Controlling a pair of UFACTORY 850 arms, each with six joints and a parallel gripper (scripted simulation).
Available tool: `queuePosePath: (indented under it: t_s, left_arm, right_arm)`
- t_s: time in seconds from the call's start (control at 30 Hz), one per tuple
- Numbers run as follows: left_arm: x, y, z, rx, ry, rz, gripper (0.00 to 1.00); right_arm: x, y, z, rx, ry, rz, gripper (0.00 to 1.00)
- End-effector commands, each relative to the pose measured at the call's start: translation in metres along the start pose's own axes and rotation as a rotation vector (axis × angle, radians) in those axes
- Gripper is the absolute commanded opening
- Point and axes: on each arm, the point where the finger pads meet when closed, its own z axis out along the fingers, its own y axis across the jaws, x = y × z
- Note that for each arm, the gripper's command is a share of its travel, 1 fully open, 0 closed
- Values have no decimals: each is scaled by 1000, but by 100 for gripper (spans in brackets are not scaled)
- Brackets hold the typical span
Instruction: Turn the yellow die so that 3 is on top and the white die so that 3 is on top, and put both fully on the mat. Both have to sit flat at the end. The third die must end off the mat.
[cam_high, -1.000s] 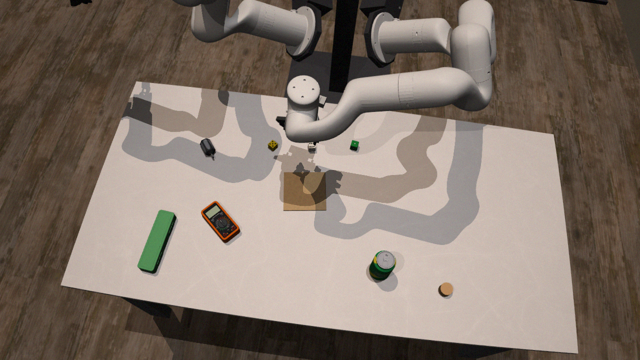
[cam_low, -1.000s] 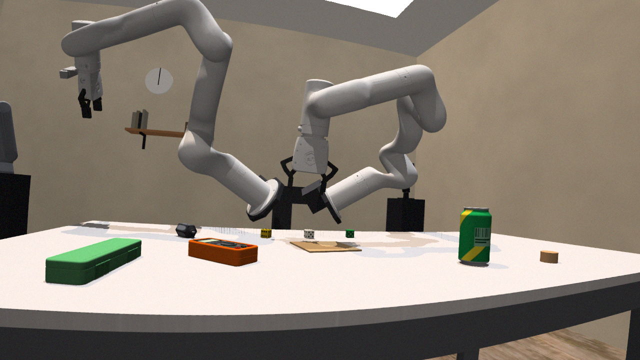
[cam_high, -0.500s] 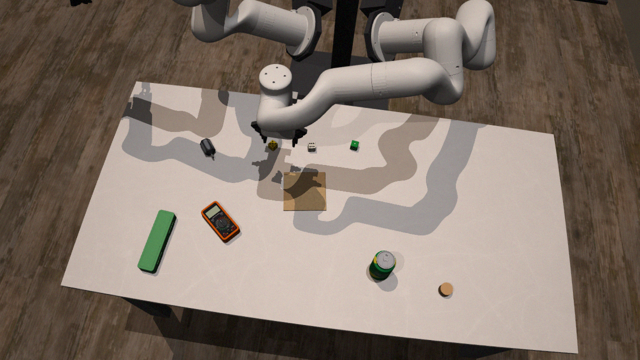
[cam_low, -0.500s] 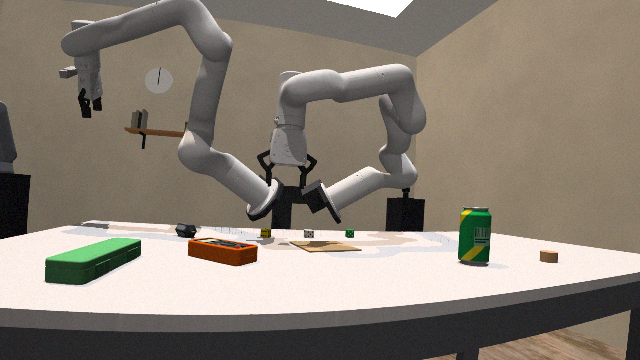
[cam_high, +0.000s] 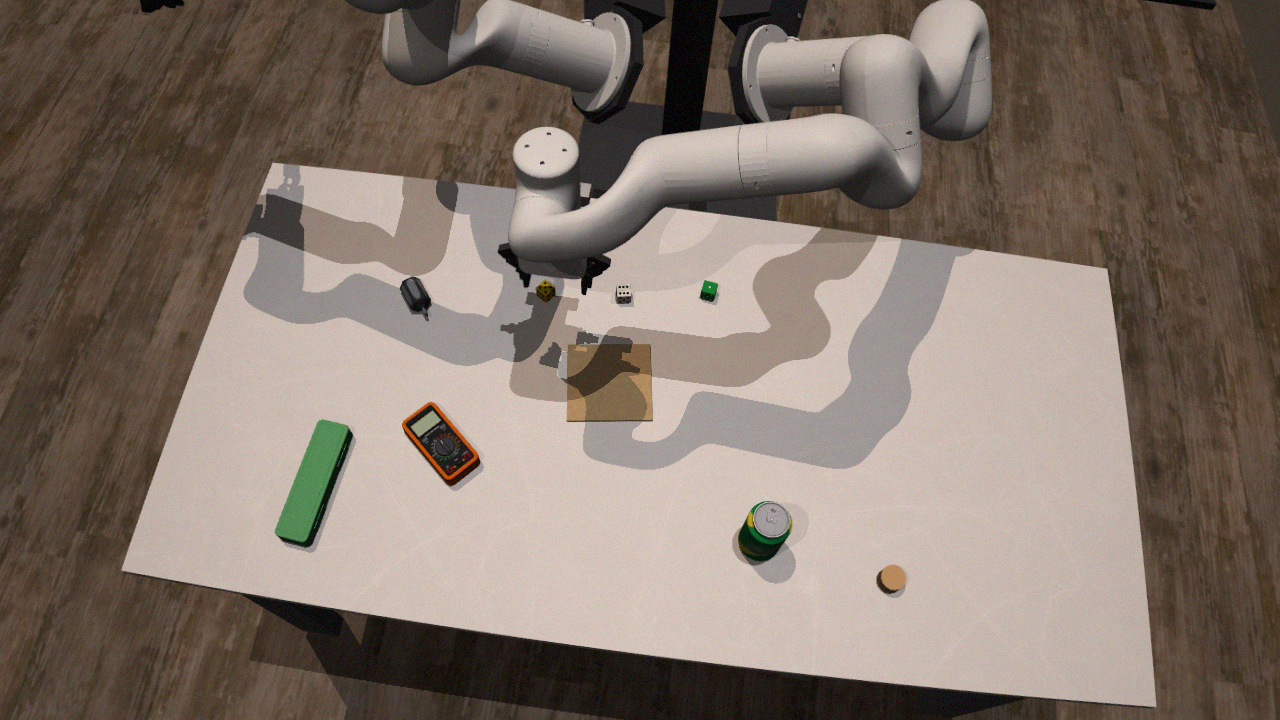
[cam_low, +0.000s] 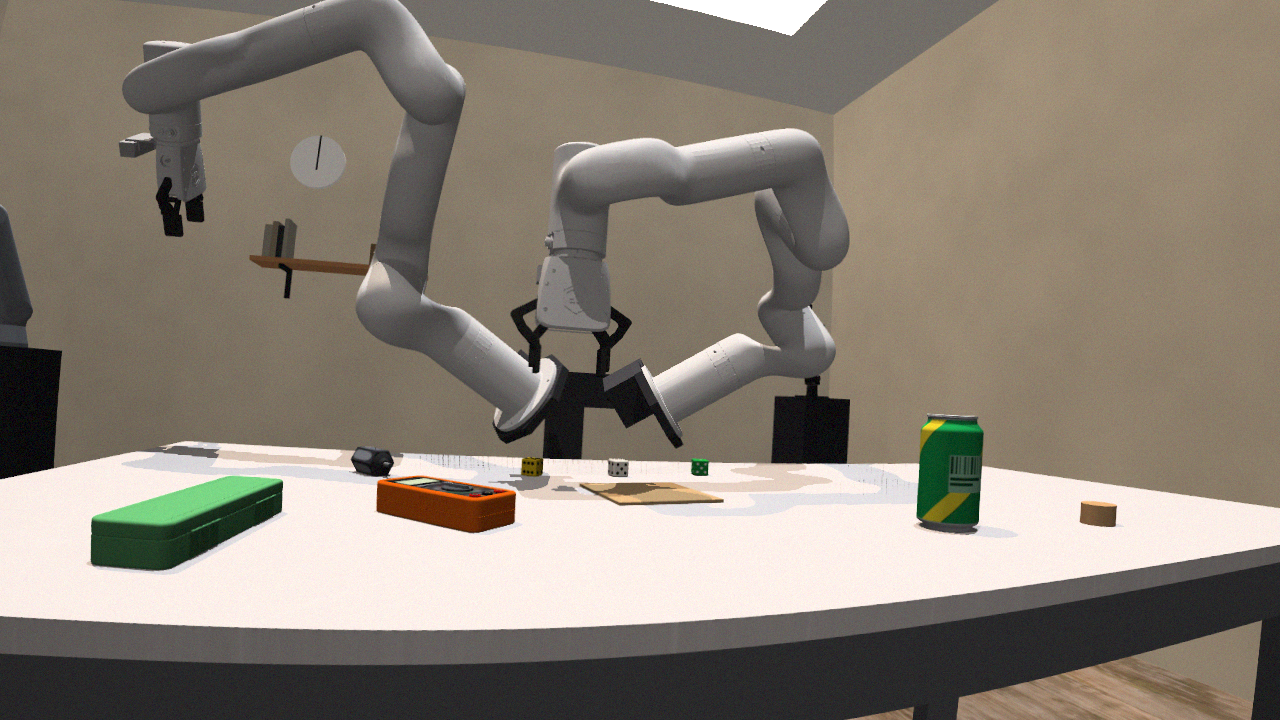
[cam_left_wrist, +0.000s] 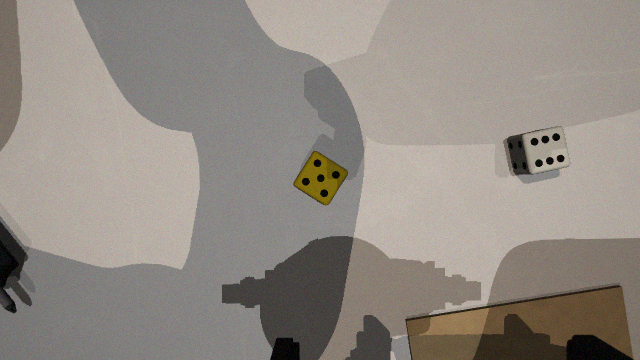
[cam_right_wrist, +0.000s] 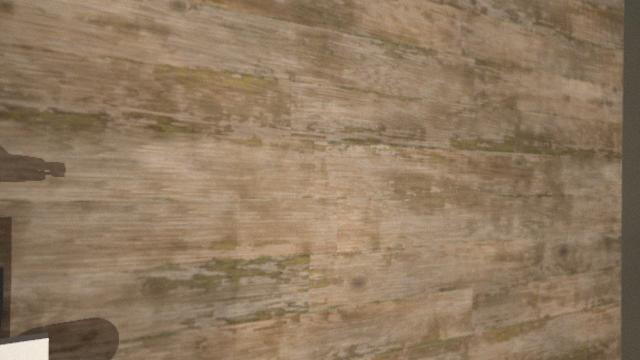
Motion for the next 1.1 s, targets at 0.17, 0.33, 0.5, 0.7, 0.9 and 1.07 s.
queuePosePath:
  t_s: [0.17,0.33,0.5,0.7,0.9,1.07]
  left_arm:
    - [-1,0,16,1,-1,-1,100]
    - [-1,-1,53,1,-1,-1,100]
    - [-1,-1,76,1,-1,-1,100]
    - [-1,-1,102,1,-1,-1,100]
    - [-1,-1,103,1,-1,-1,100]
    - [-1,-1,103,1,-1,-1,100]
  right_arm:
    - [0,0,-1,0,2,0,100]
    - [0,0,-1,0,2,0,100]
    - [0,0,-1,0,2,0,100]
    - [0,0,-1,0,2,0,100]
    - [0,0,-1,0,2,0,100]
    - [0,0,-1,0,2,0,100]
